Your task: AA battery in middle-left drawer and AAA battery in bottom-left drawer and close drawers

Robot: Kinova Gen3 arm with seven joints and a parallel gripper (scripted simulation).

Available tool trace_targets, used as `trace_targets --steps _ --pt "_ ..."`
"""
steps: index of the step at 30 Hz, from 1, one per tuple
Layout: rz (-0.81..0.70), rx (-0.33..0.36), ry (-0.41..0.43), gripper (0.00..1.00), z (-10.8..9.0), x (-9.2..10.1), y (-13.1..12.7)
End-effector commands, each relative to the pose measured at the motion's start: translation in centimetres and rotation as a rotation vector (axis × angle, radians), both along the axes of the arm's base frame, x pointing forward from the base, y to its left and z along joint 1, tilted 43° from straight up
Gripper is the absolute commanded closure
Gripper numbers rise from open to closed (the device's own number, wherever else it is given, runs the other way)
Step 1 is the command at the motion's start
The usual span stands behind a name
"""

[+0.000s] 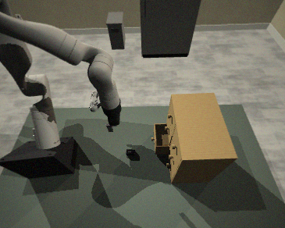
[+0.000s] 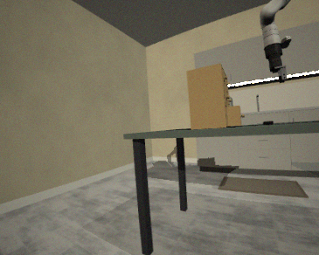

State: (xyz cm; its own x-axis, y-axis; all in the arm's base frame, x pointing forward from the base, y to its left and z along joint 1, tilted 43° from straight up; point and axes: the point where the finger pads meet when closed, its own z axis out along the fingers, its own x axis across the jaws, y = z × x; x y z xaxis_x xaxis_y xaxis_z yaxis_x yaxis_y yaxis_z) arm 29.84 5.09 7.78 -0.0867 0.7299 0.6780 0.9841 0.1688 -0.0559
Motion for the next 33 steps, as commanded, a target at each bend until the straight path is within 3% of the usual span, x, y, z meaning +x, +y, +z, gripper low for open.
trace_targets --steps 1,14,33 --pt "-0.010 -0.004 -0.005 0.00 0.0 0.1 -0.3" --pt "-0.053 0.004 -0.053 0.00 -0.6 0.6 0.4" --pt "-0.226 0.026 -0.240 0.00 -3.1 2.4 2.9"
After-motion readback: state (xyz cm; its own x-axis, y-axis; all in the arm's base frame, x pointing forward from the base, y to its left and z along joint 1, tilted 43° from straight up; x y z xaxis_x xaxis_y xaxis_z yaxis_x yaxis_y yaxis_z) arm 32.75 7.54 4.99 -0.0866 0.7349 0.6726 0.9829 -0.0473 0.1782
